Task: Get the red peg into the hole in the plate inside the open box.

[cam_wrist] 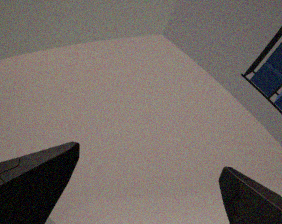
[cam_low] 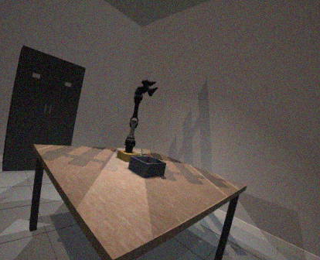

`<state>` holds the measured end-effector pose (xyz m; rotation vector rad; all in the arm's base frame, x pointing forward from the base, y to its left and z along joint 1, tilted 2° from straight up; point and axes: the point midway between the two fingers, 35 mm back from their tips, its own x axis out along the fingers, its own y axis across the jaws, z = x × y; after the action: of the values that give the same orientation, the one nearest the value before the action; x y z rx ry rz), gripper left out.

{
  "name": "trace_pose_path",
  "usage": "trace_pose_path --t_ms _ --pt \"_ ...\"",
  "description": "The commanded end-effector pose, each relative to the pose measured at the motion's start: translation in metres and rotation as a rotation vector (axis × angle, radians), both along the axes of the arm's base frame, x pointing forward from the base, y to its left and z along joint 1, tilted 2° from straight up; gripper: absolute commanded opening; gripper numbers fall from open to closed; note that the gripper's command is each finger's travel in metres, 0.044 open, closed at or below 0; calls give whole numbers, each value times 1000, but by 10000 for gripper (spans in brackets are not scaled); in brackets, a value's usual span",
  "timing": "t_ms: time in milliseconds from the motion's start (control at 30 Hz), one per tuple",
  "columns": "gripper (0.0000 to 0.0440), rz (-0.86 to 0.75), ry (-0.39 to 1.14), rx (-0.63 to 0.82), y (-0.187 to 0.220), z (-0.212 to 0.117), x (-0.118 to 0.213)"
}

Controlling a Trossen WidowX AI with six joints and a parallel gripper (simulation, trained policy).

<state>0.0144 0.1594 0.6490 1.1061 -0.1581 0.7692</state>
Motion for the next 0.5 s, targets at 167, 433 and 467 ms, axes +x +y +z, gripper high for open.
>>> trace_pose_path --t_ms 167,433,467 --pt "440 -11 103 159 -46 -4 38" --pt "440 -29 283 369 -101 -27 97" --pt "440 -33 309 393 -107 -32 104"
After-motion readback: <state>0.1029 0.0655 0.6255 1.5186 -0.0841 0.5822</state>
